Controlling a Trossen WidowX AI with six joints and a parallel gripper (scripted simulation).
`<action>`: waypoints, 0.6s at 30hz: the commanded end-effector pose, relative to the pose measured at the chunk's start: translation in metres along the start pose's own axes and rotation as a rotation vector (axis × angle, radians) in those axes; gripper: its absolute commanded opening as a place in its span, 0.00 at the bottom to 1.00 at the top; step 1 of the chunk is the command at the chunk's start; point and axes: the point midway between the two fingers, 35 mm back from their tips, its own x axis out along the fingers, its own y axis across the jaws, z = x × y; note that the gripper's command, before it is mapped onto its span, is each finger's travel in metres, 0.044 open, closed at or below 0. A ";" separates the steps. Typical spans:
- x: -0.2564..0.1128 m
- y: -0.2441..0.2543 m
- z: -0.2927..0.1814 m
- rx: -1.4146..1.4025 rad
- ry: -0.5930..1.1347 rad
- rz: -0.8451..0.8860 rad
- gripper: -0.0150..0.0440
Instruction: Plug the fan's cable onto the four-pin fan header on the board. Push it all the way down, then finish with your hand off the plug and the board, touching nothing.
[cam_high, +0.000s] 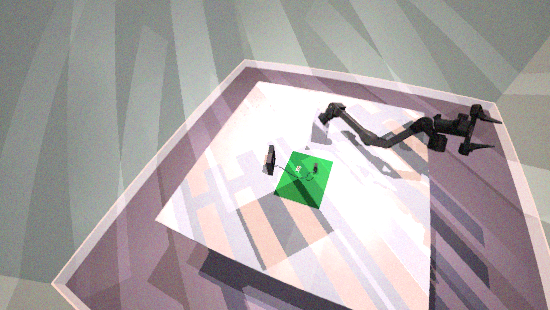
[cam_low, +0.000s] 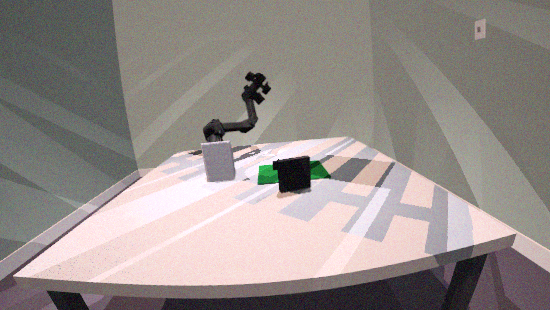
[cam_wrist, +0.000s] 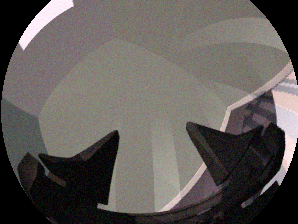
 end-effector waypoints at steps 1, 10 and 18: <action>0.000 0.000 0.000 0.000 0.000 0.000 0.98; -0.012 0.072 0.003 0.185 -0.010 0.181 1.00; -0.052 0.183 0.030 0.337 -0.034 0.444 1.00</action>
